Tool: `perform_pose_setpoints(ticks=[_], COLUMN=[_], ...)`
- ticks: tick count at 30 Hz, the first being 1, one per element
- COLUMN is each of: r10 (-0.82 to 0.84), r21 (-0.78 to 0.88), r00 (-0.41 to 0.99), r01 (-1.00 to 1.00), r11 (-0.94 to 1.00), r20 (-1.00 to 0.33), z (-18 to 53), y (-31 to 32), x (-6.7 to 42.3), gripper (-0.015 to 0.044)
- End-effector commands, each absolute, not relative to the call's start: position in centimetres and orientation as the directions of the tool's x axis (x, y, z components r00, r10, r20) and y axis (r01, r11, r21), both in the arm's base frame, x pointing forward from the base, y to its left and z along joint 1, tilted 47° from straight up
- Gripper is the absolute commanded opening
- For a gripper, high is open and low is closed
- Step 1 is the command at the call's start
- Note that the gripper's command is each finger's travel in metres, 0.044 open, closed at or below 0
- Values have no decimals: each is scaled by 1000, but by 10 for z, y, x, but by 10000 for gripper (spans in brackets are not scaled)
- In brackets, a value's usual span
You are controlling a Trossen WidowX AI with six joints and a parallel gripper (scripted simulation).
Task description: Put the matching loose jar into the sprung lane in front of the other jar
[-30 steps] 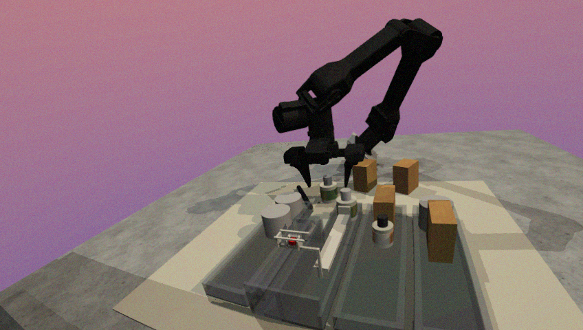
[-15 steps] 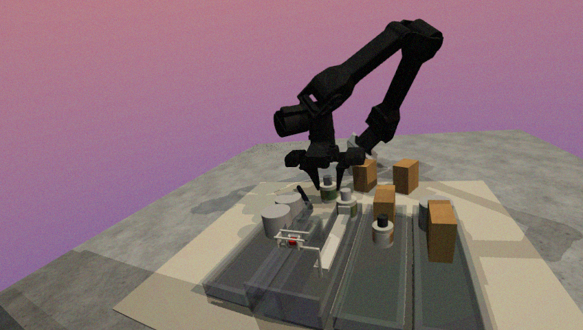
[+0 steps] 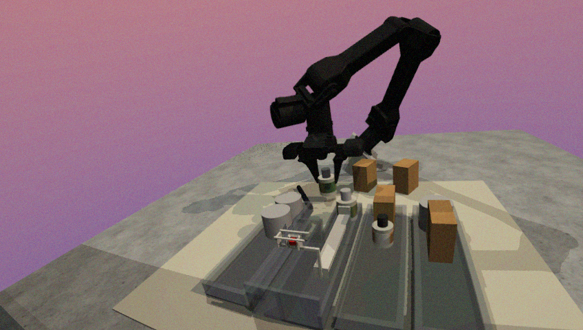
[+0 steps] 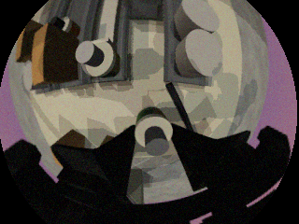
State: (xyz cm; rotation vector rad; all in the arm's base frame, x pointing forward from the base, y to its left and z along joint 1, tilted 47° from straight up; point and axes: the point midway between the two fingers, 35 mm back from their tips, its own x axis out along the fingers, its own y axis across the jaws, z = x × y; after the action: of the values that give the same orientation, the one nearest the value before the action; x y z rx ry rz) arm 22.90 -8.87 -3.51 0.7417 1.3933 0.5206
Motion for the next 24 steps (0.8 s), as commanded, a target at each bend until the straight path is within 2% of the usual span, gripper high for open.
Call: perform_pose_setpoints(ticks=[1, 13, 24], r10=[710, 712, 707], r21=[722, 723, 720], r00=[134, 132, 133], r01=[90, 89, 107], r11=[686, 685, 686], r20=[-691, -690, -694], z=[-23, 20, 26], y=[-108, -153, -124], x=[231, 222, 244], gripper=[0, 0, 0])
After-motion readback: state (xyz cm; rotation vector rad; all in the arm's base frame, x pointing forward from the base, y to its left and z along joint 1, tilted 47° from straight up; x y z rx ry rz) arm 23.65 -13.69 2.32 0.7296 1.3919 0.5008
